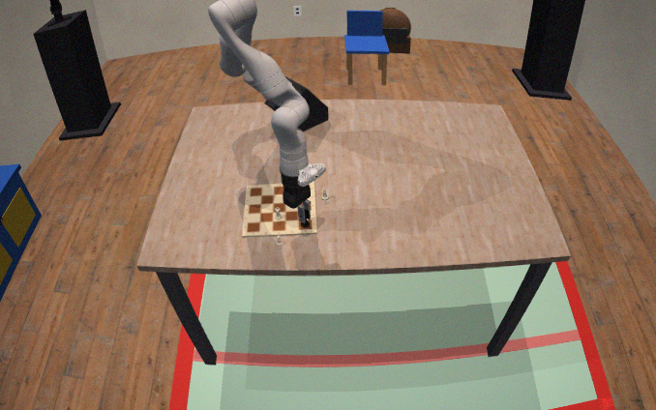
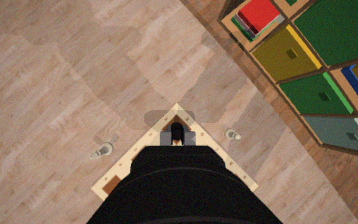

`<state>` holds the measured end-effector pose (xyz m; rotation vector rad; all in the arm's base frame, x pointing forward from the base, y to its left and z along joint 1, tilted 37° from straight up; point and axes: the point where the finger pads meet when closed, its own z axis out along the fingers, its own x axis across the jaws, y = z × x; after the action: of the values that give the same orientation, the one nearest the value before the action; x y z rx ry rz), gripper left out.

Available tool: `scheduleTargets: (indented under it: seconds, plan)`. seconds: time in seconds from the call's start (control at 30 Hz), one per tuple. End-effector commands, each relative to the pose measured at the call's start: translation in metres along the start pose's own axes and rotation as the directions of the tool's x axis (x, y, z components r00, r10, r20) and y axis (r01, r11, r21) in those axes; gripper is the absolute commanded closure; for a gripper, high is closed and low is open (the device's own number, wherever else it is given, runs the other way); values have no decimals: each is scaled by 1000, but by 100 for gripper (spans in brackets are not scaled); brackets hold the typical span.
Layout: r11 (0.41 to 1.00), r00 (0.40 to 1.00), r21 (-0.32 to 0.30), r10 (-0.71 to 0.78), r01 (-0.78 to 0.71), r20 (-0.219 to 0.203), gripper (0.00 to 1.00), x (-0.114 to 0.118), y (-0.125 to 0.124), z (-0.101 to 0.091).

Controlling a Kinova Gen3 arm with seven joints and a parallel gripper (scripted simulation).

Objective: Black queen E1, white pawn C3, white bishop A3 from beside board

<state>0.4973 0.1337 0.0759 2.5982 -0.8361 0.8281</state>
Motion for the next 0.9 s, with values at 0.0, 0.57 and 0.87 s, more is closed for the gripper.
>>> scheduleTargets:
  seconds: [0.0,0.57,0.87]
  plan:
    - [1000,1000,2,0,0,0,68,0,-1,-1]
    - [1000,1000,2,0,0,0,21,0,-1,-1]
    - [1000,1000,2,0,0,0,21,0,-1,-16]
